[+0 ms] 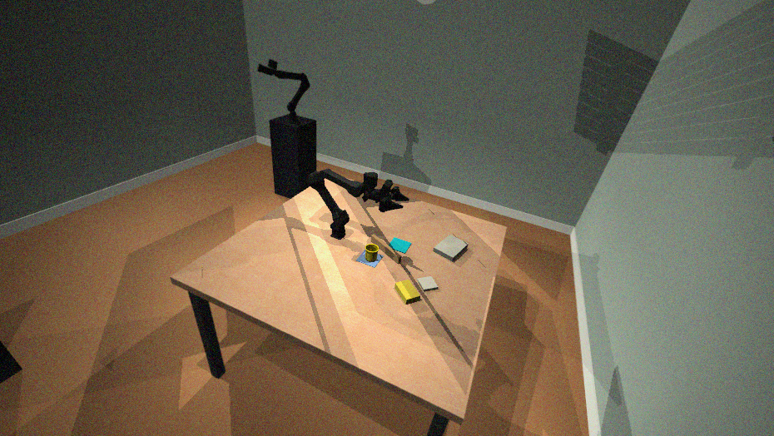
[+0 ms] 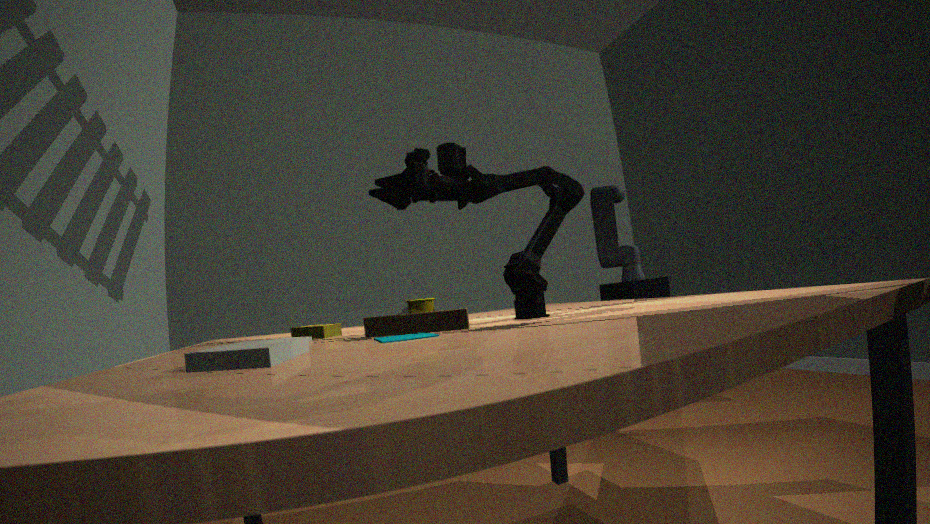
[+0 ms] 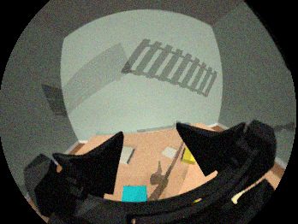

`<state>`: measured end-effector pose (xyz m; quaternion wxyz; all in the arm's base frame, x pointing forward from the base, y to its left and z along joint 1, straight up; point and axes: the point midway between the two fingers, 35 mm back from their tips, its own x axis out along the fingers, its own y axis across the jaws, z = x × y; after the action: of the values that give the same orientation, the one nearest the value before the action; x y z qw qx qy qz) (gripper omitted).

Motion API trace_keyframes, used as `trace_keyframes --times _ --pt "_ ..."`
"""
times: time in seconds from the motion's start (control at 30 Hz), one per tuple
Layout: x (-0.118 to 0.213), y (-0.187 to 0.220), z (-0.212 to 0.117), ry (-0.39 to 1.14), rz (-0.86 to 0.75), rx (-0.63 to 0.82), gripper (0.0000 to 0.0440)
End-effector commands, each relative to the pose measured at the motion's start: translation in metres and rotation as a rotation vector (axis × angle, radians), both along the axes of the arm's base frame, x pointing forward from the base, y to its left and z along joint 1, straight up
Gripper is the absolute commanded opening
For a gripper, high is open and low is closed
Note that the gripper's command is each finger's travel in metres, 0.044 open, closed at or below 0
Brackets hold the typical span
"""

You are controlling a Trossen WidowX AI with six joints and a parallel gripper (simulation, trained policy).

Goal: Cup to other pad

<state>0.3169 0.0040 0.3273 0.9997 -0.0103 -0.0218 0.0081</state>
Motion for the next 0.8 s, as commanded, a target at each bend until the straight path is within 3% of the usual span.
trace_keyframes --times 0.0,0.37,0.77 --pt "0.0 0.0 -0.001 0.007 -0.001 0.004 0.0374" --pt "-0.002 0.007 -0.021 0.139 0.003 0.066 0.0091" --pt "-0.005 0.025 -0.039 0.327 0.041 0.144 0.0081"
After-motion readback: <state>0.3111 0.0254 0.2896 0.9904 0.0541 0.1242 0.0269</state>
